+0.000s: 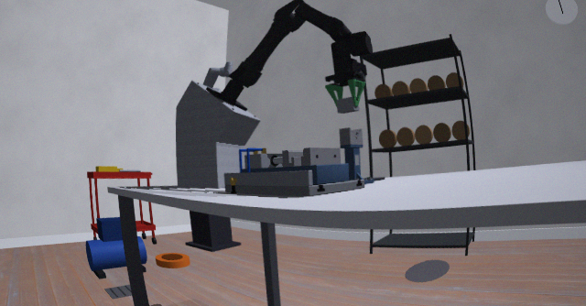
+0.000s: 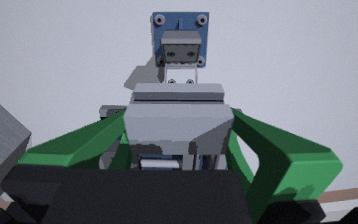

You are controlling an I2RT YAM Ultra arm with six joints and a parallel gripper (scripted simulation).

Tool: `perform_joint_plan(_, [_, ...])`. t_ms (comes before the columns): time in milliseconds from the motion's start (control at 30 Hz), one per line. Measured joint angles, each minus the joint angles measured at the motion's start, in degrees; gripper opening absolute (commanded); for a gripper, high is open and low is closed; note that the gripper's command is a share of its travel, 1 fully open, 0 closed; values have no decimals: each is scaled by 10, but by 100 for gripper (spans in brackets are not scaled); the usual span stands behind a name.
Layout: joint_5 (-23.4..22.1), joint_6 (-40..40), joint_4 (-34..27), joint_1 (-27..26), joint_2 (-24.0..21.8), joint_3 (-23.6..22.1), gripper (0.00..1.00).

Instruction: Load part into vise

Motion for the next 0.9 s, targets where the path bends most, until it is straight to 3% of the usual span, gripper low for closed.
perform_joint_plan(500, [-66,-21,15,-31,0,-14,0])
perform_joint_plan(900, [-146,-45,33,-65,2,-29,0])
